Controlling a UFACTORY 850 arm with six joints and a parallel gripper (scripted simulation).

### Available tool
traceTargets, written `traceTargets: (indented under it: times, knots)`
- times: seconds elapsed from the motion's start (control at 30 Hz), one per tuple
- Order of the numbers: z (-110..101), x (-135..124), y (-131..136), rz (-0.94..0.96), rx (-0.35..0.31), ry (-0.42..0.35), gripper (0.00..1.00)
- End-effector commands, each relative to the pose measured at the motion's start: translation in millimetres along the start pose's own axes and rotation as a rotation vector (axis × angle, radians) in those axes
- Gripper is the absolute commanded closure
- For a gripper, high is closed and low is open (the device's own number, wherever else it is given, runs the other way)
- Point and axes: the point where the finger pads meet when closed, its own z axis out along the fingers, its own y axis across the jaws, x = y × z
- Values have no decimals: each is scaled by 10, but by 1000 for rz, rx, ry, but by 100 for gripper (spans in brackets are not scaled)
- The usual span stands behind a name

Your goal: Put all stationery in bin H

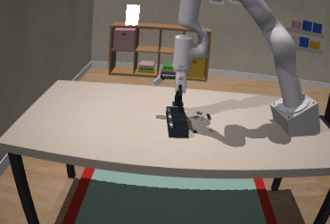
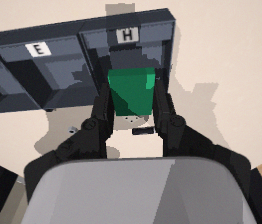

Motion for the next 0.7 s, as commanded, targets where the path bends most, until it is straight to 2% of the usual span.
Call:
traceTargets:
  times: [0.0, 0.47, 0.67]
  knots:
    - [-5, 9, 0, -57, -1, -15, 100]
    - [-5, 12, 0, -57, -1, -15, 100]
    - [74, 11, 0, -57, -1, -16, 100]
